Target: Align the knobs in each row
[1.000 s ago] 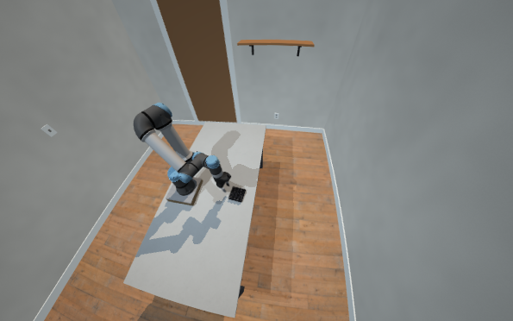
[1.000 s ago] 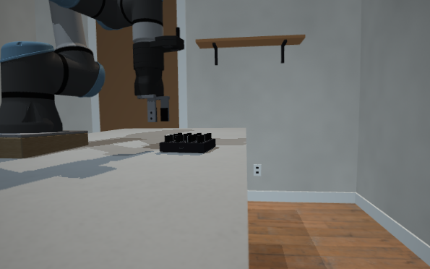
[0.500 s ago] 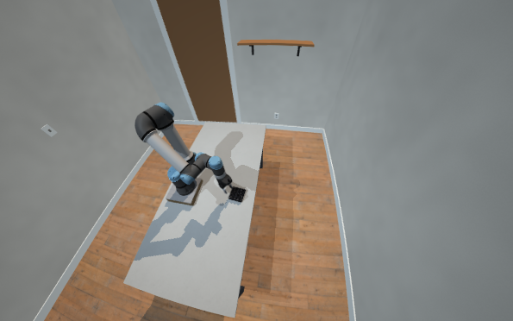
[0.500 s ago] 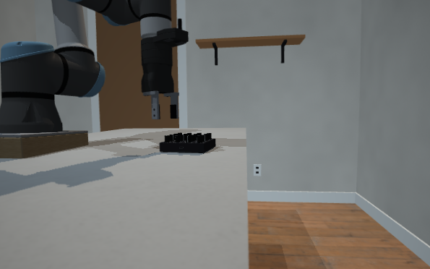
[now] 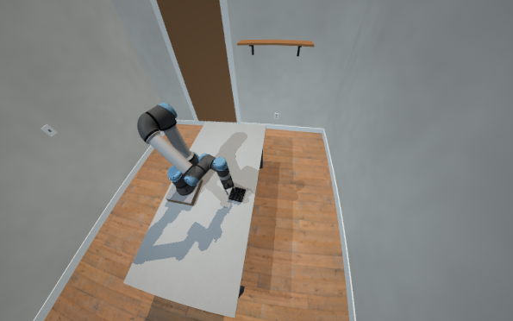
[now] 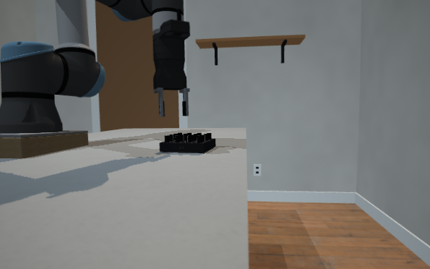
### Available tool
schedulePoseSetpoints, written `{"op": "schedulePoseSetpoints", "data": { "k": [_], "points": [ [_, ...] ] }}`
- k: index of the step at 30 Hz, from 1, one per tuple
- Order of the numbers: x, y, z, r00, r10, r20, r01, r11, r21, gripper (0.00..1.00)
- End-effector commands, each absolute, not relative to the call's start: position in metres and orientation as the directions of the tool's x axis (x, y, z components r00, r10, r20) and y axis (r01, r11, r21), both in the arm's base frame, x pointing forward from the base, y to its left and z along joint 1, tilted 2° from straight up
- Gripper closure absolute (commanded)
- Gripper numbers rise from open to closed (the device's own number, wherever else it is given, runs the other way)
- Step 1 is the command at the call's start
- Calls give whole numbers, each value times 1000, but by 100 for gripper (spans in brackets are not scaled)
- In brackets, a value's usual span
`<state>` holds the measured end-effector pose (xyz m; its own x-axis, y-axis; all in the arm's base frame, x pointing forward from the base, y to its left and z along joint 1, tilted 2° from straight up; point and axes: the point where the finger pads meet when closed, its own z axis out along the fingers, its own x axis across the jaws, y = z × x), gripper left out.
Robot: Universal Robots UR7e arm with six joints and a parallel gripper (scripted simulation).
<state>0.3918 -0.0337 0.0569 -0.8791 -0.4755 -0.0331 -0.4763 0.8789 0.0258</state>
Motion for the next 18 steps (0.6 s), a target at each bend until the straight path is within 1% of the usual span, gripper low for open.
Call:
{"op": "schedulePoseSetpoints", "data": {
  "k": [1,11,13,18],
  "points": [
    [401,-40,59,-943,-333,-24,-334,942,26,0],
    [417,-49,61,-1000,-25,-15,-25,999,32,0],
    [417,-49,61,-1000,-25,-15,-25,999,32,0],
    [423,-53,62,-995,97,-11,96,995,34,0]
  ]
}}
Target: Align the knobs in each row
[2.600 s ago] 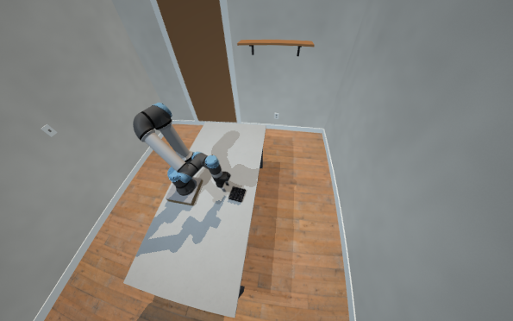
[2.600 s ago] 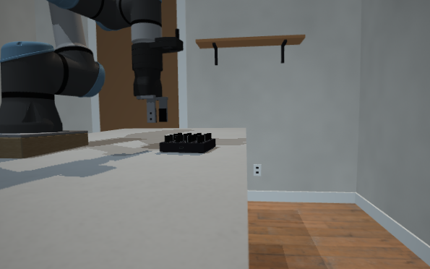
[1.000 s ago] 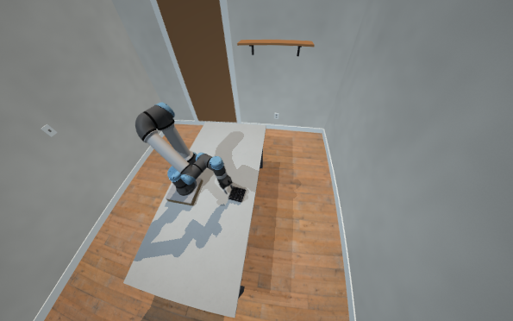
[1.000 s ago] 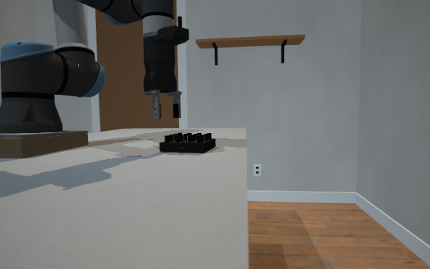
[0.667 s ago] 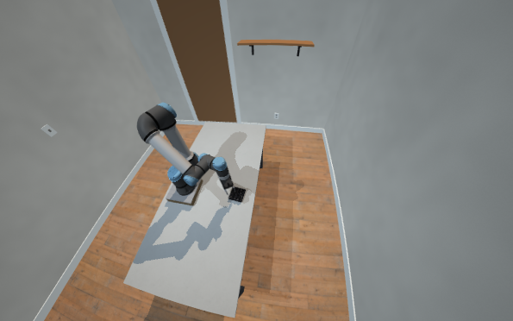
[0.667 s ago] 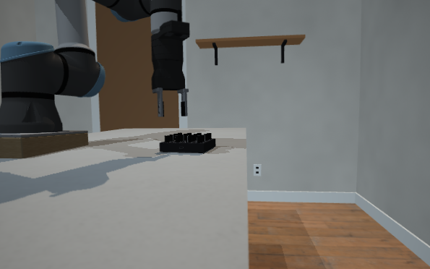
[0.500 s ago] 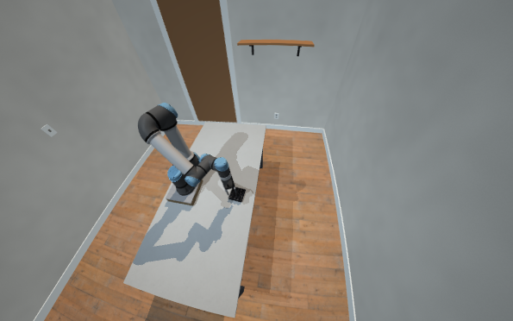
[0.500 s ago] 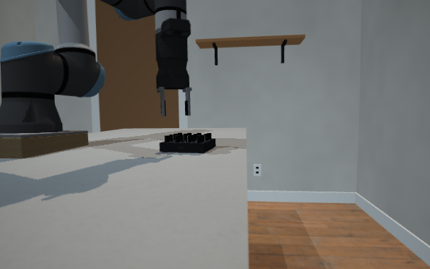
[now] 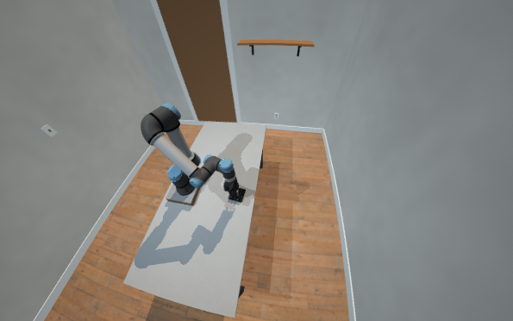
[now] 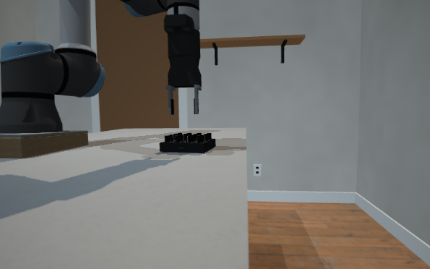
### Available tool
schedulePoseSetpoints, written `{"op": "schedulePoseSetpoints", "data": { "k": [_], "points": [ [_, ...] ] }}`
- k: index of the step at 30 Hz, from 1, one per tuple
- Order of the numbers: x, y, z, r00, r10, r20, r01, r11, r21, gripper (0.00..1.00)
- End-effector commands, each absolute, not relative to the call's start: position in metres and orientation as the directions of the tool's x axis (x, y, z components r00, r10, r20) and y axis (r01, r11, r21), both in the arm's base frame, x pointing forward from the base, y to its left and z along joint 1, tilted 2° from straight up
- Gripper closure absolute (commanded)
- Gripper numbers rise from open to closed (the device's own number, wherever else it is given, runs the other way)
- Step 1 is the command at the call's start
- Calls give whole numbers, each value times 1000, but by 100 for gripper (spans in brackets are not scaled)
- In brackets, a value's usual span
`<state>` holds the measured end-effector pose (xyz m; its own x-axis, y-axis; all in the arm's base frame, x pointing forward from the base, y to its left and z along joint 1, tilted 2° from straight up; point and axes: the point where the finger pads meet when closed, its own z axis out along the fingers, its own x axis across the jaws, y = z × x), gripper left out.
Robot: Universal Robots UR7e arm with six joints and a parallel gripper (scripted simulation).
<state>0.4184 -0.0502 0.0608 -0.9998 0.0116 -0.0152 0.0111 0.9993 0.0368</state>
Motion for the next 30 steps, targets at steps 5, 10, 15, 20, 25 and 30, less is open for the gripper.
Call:
{"op": "schedulePoseSetpoints", "data": {
  "k": [5,10,15,20,25,30],
  "points": [
    [427,-54,62,-986,167,-8,167,985,35,0],
    [428,-55,62,-981,193,-7,193,981,35,0],
    [428,-55,62,-981,196,-7,195,980,35,0],
    [428,-55,62,-981,196,-7,195,980,35,54],
    [428,-55,62,-981,196,-7,195,980,35,54],
    [428,-55,62,-981,196,-7,195,980,35,54]
  ]
}}
